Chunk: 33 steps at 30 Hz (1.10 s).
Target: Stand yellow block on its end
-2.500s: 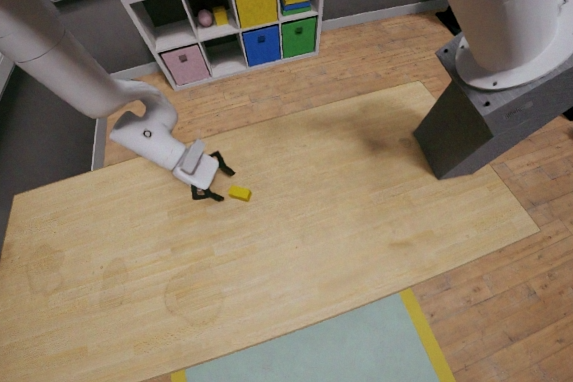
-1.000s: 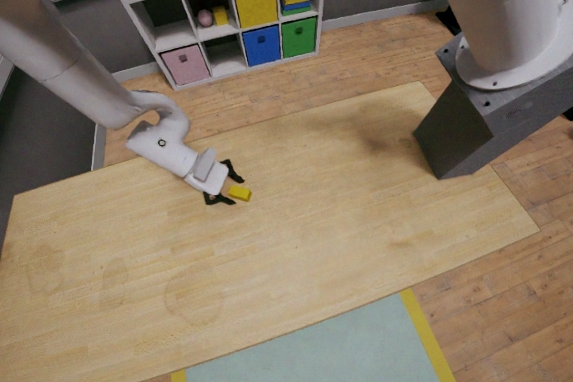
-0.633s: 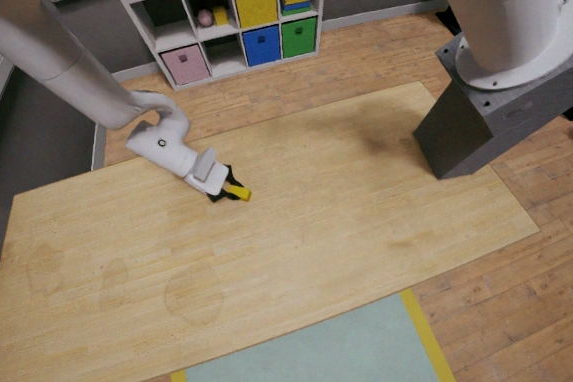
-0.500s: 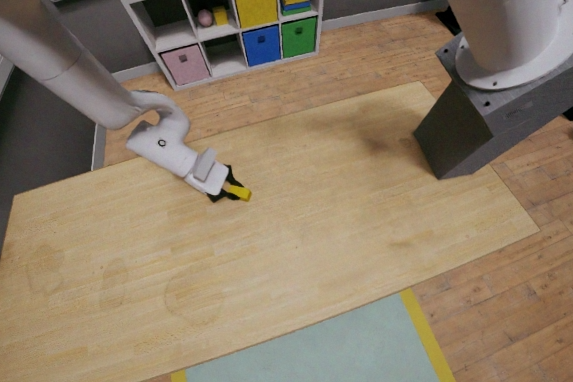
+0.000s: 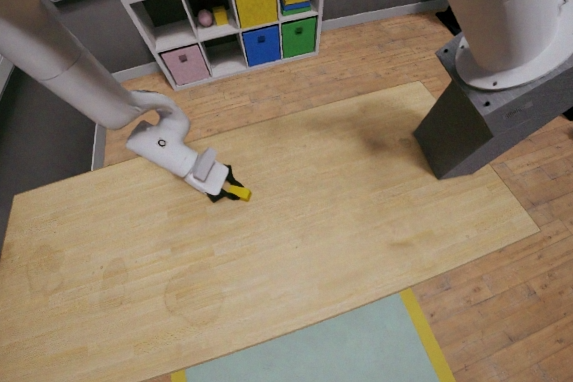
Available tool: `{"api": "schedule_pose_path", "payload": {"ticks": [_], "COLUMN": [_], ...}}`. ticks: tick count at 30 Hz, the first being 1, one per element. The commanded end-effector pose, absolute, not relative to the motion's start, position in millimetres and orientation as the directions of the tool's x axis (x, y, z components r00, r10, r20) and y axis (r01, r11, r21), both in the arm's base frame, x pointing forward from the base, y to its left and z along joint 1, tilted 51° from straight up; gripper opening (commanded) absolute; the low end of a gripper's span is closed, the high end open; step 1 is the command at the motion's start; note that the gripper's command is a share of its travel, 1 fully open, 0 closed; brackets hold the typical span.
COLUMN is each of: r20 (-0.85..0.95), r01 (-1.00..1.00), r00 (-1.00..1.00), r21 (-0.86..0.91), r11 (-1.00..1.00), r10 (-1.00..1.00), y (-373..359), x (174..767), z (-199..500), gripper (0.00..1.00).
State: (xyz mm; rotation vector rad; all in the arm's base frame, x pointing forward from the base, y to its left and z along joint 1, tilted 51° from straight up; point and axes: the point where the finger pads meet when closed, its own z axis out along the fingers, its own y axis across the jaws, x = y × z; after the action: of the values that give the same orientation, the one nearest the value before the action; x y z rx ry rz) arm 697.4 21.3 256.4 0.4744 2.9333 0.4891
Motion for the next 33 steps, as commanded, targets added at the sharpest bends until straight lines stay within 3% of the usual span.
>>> {"api": "schedule_pose_path", "payload": {"ticks": [1,33], "r20": [-0.077,-0.077], "r01": [0.284,0.284], "r00": [-0.942,-0.942], "r21": [0.336,0.336], "r11": [0.898,0.898], "r10": [0.327,0.327], "y": [21.3,21.6], "x": [697.7,663.7], "z": [257.3,285.1], "gripper": [0.34,0.34]}}
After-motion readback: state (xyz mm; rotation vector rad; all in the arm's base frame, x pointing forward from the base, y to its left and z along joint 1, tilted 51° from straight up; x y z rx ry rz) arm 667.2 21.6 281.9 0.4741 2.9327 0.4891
